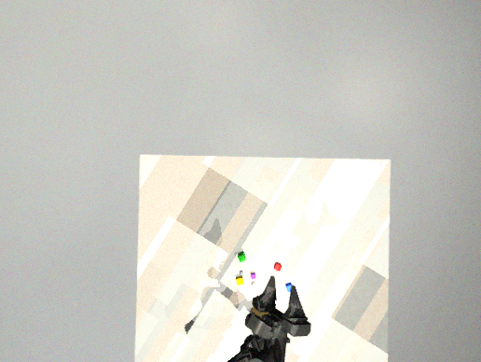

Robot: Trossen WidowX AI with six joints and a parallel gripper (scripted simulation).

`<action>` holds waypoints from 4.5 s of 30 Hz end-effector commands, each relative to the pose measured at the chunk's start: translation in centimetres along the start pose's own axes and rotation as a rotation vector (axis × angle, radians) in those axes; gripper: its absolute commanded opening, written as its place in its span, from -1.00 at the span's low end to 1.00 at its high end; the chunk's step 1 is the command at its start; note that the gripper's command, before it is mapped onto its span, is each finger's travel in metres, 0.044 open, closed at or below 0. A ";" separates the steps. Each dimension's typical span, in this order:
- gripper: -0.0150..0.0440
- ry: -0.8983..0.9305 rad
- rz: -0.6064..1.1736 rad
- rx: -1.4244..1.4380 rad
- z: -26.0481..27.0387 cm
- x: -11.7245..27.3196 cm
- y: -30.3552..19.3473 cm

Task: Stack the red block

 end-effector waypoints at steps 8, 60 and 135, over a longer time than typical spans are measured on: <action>1.00 0.310 0.342 -0.481 10.0 -7.1 -10.9; 1.00 0.777 1.241 -1.080 37.3 -6.1 -24.8; -0.49 0.773 1.242 -1.077 28.8 -4.3 -21.7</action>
Point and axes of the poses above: the point midway between the two fingers, 35 mm back from their tips, its own x axis back along the fingers, its own z axis across the jaws, y = z × x, the point moved 10 cm from there along x, back along the fingers, and after that the axes turned 5 degrees about x, right-handed, at the moved point
